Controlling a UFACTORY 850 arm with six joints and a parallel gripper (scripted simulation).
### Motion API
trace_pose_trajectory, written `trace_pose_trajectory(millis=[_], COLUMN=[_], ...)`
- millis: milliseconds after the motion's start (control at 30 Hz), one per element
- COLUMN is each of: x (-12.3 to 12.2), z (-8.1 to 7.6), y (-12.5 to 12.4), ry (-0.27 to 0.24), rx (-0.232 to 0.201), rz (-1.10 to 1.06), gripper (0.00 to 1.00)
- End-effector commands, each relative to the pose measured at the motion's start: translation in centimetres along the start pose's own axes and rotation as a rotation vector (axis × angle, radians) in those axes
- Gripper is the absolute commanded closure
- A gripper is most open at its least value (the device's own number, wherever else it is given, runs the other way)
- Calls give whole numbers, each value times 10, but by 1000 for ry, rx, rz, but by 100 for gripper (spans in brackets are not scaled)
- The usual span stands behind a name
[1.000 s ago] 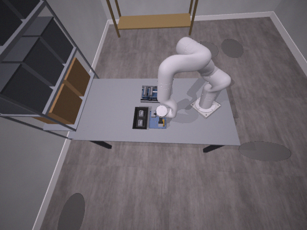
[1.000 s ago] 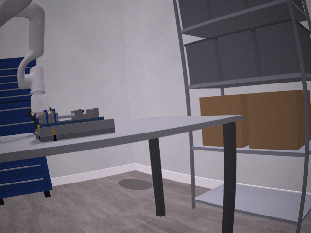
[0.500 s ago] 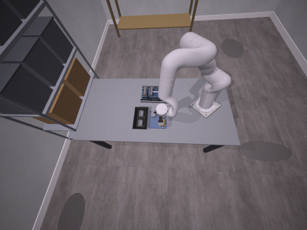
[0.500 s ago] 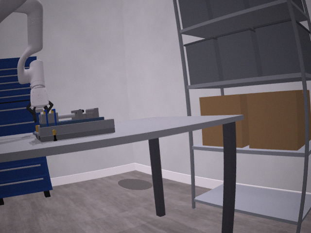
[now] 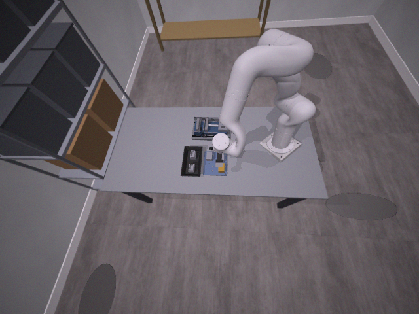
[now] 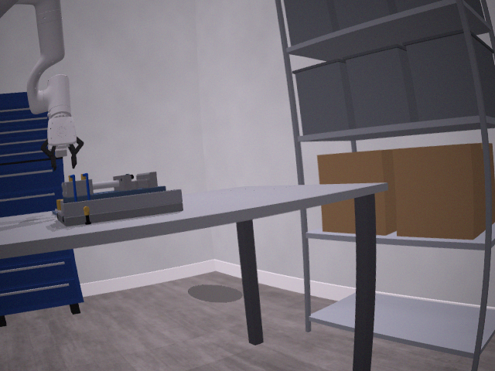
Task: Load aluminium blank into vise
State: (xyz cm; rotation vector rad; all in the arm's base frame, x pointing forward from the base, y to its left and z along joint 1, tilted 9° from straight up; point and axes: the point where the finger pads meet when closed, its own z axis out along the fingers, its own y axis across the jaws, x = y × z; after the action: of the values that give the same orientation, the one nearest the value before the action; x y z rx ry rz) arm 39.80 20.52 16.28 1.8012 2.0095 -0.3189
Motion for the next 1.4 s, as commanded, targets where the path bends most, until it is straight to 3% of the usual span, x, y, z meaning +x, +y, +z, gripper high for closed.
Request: trace_pose_trajectory(millis=[0, 267, 467, 500, 1367], x=[-8, -14, -15, -15, -15], z=[-22, -39, -42, -42, -42], y=[0, 0, 0, 0, 0], ry=[0, 0, 0, 0, 0], rx=[0, 0, 0, 0, 0], rz=[0, 0, 0, 0, 0], gripper=[31, 31, 31, 100, 100])
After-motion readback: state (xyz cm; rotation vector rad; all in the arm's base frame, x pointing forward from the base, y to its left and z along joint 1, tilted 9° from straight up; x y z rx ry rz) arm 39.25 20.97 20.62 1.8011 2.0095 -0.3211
